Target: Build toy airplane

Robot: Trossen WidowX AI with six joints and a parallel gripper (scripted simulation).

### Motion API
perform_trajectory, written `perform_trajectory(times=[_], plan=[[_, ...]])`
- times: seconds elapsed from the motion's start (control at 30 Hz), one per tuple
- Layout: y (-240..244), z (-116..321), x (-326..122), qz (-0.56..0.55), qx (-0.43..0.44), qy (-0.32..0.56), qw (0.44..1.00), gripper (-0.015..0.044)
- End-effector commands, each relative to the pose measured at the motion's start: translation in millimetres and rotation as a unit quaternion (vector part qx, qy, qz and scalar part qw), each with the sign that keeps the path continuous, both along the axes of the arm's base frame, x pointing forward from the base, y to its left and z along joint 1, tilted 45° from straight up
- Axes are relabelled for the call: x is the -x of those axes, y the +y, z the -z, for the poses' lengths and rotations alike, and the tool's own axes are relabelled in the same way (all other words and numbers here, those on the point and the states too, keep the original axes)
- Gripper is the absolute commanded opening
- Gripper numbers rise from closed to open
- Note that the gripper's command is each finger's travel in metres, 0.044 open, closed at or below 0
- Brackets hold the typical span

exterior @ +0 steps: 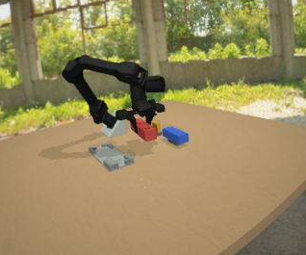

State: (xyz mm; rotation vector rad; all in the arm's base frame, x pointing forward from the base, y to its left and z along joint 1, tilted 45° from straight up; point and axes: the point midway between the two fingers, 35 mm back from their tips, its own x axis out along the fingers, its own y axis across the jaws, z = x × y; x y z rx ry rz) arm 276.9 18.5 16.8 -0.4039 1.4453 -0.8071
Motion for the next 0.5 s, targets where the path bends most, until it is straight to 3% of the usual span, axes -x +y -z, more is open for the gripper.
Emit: perform_trajectory(times=[0.0,0.47], plan=[[11.8,-10.9,-1.8,0.0,-0.004,-0.004,1.0,0.0],[41.8,-44.2,0.1,0.001,-0.003,-0.003,1.0,0.0]])
